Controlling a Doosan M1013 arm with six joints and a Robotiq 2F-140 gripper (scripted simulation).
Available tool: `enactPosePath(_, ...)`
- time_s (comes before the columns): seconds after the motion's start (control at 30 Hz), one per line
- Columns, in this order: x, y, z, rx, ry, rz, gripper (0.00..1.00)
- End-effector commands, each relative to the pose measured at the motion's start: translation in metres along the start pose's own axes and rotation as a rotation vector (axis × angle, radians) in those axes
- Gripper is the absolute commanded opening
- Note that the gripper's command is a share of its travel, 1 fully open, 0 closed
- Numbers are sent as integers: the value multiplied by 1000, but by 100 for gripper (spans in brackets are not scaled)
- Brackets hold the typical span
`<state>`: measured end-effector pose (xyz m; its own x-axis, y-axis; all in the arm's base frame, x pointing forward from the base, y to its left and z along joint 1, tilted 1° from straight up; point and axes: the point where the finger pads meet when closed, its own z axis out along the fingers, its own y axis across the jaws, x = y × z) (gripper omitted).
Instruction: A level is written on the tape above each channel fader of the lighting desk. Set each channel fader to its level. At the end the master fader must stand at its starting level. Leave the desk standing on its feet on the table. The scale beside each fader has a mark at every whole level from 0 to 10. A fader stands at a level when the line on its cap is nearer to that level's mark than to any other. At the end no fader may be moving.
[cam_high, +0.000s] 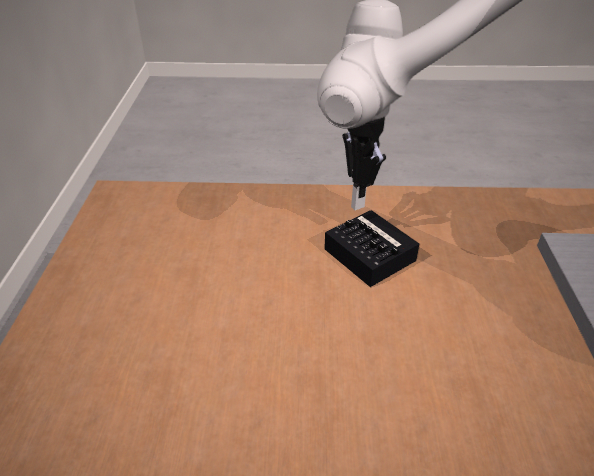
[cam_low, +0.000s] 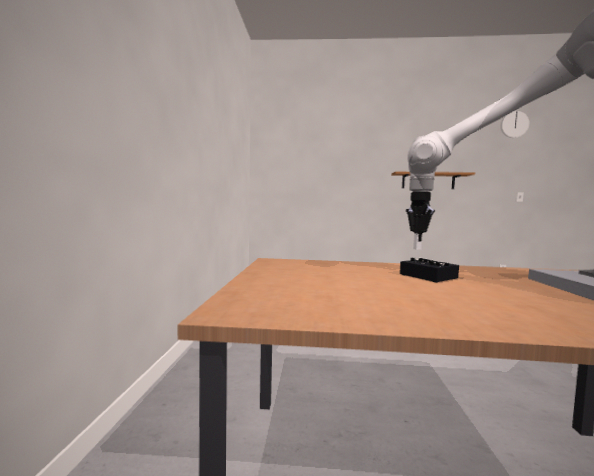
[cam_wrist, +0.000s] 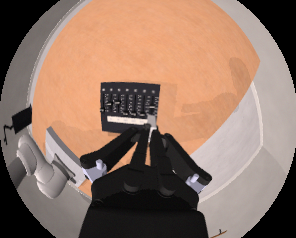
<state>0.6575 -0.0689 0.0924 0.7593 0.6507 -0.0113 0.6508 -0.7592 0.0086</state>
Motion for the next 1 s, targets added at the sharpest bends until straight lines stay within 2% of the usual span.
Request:
enactPosePath(0.0,0,-1,0,0,0,54,0)
enactPosePath(0.37,2,-4,0,-1,0,314,0)
enactPosePath(0.6,3,-7,0,-1,0,619,0)
enactPosePath(0.83,5,-12,0,-1,0,1015,0)
enactPosePath(0.9,5,-12,0,-1,0,1015,0)
enactPosePath(0.97,6,-14,0,-1,0,1144,0)
